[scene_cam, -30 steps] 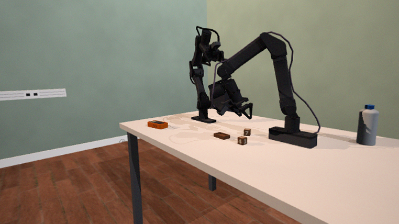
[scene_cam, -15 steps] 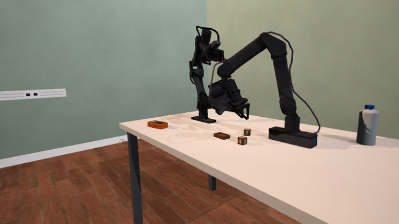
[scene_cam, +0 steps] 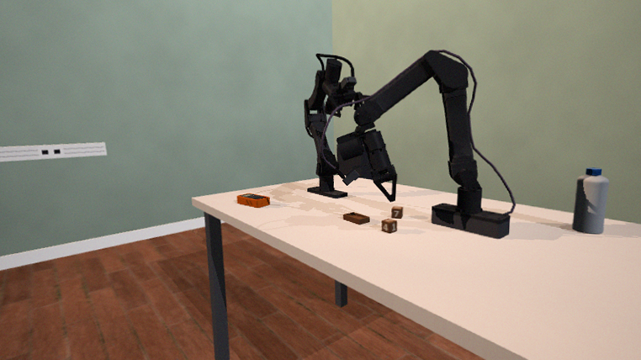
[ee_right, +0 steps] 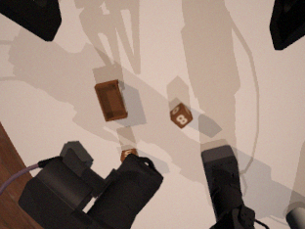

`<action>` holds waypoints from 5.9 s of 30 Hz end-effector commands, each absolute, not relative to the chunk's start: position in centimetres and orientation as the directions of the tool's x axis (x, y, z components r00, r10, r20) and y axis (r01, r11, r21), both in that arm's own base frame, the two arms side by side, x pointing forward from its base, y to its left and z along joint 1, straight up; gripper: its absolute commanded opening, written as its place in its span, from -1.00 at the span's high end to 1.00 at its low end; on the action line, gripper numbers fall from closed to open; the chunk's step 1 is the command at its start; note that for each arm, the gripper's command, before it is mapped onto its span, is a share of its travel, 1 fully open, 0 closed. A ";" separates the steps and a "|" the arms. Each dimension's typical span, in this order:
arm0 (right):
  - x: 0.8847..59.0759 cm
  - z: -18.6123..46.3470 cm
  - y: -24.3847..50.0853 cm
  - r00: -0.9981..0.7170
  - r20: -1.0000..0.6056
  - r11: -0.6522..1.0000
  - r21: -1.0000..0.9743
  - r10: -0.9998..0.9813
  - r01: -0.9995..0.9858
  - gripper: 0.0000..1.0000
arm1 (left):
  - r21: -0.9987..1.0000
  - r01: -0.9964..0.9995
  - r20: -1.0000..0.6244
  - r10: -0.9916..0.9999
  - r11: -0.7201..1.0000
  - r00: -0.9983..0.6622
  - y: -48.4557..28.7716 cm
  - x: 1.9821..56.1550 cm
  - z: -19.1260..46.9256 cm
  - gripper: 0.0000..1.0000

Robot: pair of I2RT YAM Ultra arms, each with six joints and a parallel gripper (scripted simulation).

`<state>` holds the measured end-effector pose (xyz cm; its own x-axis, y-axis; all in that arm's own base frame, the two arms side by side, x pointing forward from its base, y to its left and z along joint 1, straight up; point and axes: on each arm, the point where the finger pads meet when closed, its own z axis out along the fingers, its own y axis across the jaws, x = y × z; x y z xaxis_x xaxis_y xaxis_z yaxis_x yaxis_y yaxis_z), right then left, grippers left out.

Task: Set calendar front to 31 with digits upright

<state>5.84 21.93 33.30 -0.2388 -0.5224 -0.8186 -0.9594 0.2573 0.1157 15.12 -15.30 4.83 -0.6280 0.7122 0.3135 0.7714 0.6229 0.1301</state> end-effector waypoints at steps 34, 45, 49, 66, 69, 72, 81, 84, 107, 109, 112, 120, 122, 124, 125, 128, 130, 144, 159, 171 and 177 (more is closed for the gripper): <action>9.3 21.5 24.9 -0.243 -0.915 0.345 0.125 -0.322 -0.930 -1.00 | 0.007 1.000 -0.005 1.000 -0.030 0.030 -13.3 18.5 1.6 -0.10; 9.3 22.0 24.9 -0.237 -0.920 0.343 0.124 -0.313 -0.931 -1.00 | 0.006 0.999 -0.014 0.999 -0.036 0.036 -13.8 18.5 1.0 -0.10; 9.3 22.0 24.9 -0.237 -0.920 0.343 0.124 -0.313 -0.931 -1.00 | -0.002 0.999 -0.009 0.999 -0.041 0.041 -14.0 18.4 0.2 -0.10; 9.3 22.0 24.9 -0.237 -0.920 0.343 0.124 -0.313 -0.931 -1.00 | -0.002 0.999 -0.009 0.999 -0.042 0.042 -14.1 18.4 -1.8 -0.10; 9.3 22.0 24.9 -0.237 -0.920 0.343 0.124 -0.313 -0.931 -1.00 | -0.002 0.999 -0.009 0.999 -0.042 0.042 -14.1 18.4 -1.8 0.06; 9.3 22.0 24.9 -0.237 -0.920 0.343 0.124 -0.313 -0.931 -1.00 | -0.002 0.999 -0.009 0.999 -0.042 0.042 -14.1 18.4 -1.8 0.06; 9.3 22.0 24.9 -0.237 -0.920 0.343 0.124 -0.313 -0.931 -1.00 | 0.003 0.999 -0.013 0.999 -0.042 0.042 -13.9 18.6 -1.7 0.29; 9.3 22.0 24.9 -0.237 -0.920 0.343 0.124 -0.313 -0.931 -1.00 | 0.003 0.999 -0.012 0.999 -0.042 0.042 -13.9 18.5 -1.7 0.38; 9.3 22.0 24.9 -0.237 -0.920 0.343 0.124 -0.313 -0.931 -1.00 | 0.015 0.999 -0.011 0.999 -0.037 0.037 -13.8 19.0 4.6 0.48; 9.3 22.0 24.9 -0.237 -0.920 0.343 0.124 -0.313 -0.931 -1.00 | 0.015 0.999 -0.011 0.999 -0.037 0.037 -13.8 19.0 5.0 0.48; 9.3 22.0 24.9 -0.237 -0.920 0.343 0.124 -0.313 -0.931 -1.00 | 0.040 0.998 -0.027 0.999 -0.037 0.039 -14.2 19.7 4.4 0.48; 9.3 22.0 24.9 -0.237 -0.920 0.343 0.124 -0.313 -0.931 -1.00 | 0.053 0.998 -0.025 0.999 -0.034 0.035 -13.9 19.3 0.3 0.48; 9.3 22.0 24.9 -0.237 -0.920 0.343 0.124 -0.313 -0.931 -1.00 | 0.049 0.998 -0.019 0.999 -0.035 0.036 -13.7 19.0 0.1 0.48; 9.3 22.0 24.9 -0.237 -0.920 0.343 0.124 -0.313 -0.931 -1.00 | 0.049 0.998 -0.019 0.999 -0.035 0.036 -13.7 19.0 0.1 0.48; 9.3 22.0 24.9 -0.237 -0.920 0.343 0.124 -0.313 -0.931 -1.00 | 0.032 0.999 -0.009 0.999 -0.037 0.037 -13.3 18.4 0.0 0.48; 9.3 22.0 24.9 -0.237 -0.920 0.343 0.124 -0.313 -0.931 -1.00 | 0.021 1.000 -0.002 1.000 -0.002 0.002 -13.2 18.3 -0.2 0.48; 9.3 22.0 24.9 -0.237 -0.920 0.343 0.124 -0.313 -0.931 -1.00 | 0.022 0.998 0.000 0.998 0.058 -0.058 -13.1 18.3 -0.2 0.48; 9.3 22.0 24.9 -0.237 -0.920 0.343 0.124 -0.313 -0.931 -1.00 | 0.030 0.809 -0.017 0.810 0.587 -0.586 -13.6 19.0 0.2 0.48; 9.3 22.0 24.9 -0.237 -0.920 0.343 0.124 -0.313 -0.931 -1.00 | 0.012 0.404 -0.001 0.404 0.915 -0.915 -13.5 18.7 0.2 0.48; 9.3 22.0 24.9 -0.237 -0.920 0.343 0.124 -0.313 -0.931 -1.00 | 0.008 0.017 0.006 0.017 1.000 -1.000 -13.5 18.7 0.2 0.48; 9.3 22.0 24.9 -0.237 -0.920 0.343 0.124 -0.313 -0.931 -1.00 | 0.006 0.033 0.002 0.033 0.999 -0.999 -13.5 18.8 0.2 0.48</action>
<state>8.91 25.08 20.57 -0.2474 -0.3615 -0.8989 -0.9350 0.3324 0.1237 17.63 -12.79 -0.52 -0.9969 0.0748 0.0243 0.0753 0.9969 0.0207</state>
